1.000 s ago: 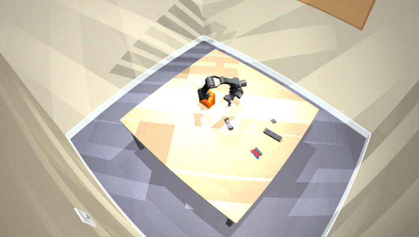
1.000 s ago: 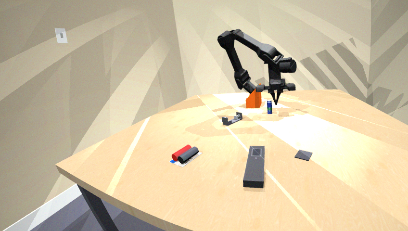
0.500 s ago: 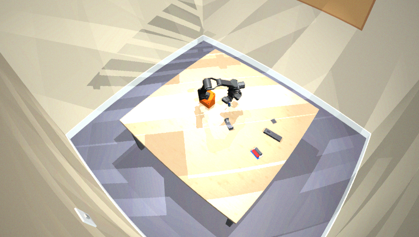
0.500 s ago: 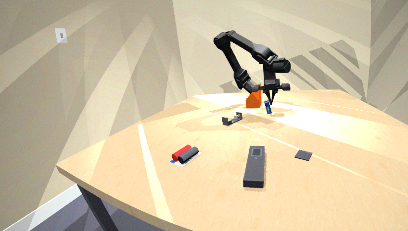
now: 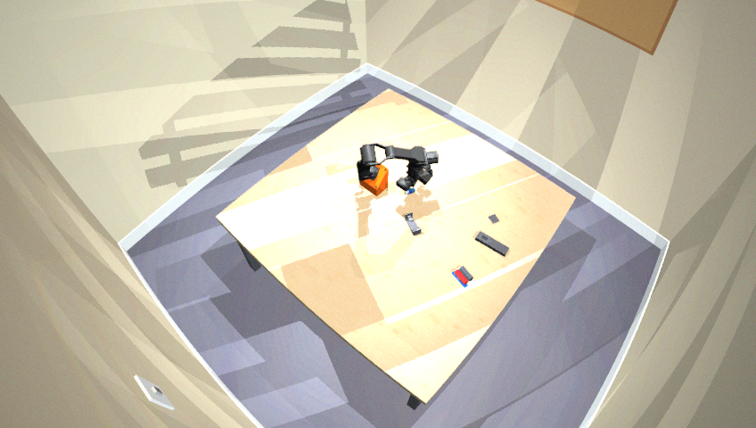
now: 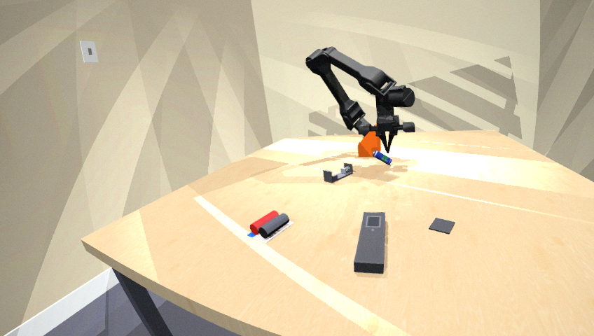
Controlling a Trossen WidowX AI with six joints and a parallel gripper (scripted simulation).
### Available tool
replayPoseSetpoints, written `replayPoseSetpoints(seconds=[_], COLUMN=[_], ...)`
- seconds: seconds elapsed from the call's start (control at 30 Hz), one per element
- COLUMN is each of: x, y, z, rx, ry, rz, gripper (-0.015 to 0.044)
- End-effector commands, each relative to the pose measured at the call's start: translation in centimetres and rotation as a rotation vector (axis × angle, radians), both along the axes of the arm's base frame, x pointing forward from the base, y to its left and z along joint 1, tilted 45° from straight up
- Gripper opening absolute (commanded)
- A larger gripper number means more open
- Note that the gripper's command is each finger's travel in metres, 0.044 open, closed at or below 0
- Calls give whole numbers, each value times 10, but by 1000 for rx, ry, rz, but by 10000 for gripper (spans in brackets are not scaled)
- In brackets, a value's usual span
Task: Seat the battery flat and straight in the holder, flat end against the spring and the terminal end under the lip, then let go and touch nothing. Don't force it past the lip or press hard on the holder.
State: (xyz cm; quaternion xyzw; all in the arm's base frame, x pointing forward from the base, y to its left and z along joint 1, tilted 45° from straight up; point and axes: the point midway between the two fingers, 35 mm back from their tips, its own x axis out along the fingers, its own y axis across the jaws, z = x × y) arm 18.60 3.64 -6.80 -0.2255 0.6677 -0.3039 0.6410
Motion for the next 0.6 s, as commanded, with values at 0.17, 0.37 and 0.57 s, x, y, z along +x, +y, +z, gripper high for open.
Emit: replayPoseSetpoints(seconds=[0.17, 0.37, 0.57], x=[0, 4, 4], y=[1, 33, 49], z=[7, 41, 63], rx=[2, 4, -2], ry=[1, 4, 4], rz=[2, 7, 5], gripper=[0, 0, 0])
